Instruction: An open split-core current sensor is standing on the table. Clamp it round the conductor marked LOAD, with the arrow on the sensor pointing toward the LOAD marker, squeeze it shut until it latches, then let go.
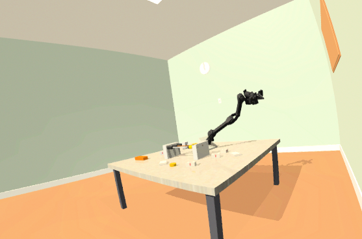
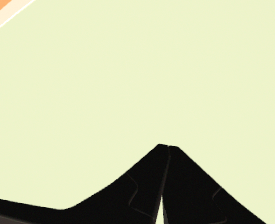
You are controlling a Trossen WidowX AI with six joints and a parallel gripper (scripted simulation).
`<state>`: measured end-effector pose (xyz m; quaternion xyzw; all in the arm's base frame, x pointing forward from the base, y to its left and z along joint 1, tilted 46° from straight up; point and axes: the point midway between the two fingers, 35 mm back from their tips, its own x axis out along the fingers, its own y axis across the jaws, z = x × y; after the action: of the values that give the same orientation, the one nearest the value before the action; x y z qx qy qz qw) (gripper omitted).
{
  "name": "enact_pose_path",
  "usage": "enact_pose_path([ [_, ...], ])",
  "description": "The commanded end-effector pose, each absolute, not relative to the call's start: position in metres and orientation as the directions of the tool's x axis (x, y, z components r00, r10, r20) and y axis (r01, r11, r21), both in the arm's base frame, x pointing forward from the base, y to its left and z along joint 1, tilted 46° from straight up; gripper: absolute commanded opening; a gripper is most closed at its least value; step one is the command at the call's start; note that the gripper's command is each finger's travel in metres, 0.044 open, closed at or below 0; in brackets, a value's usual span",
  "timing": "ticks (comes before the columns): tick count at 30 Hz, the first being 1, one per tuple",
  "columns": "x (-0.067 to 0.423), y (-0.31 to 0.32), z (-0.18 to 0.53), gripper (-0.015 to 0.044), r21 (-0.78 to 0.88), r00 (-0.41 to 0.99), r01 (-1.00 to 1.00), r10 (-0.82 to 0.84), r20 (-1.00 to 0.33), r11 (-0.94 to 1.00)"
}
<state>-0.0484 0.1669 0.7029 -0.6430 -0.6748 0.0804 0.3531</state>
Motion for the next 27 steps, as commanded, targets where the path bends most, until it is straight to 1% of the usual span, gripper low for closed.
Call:
enact_pose_path([
  [1,-0.048,0.166,0.704,0.0026,-0.567,0.075,0.807,0.923,0.378,0.167],
  [3,-0.040,0.159,0.709,0.0079,-0.596,0.066,0.773,0.907,0.416,0.217],
  [9,0.000,0.126,0.725,0.0236,-0.680,0.071,0.588,0.809,0.583,0.439],
  [13,0.034,0.103,0.727,0.0341,-0.687,0.116,0.450,0.726,0.678,0.570],
  [17,0.073,0.082,0.721,0.0440,-0.658,0.190,0.314,0.634,0.750,0.684],
  [22,0.124,0.058,0.700,0.0440,-0.579,0.319,0.159,0.514,0.797,0.800],
  [27,0.176,0.037,0.664,0.0440,-0.466,0.472,0.034,0.397,0.787,0.884],
])
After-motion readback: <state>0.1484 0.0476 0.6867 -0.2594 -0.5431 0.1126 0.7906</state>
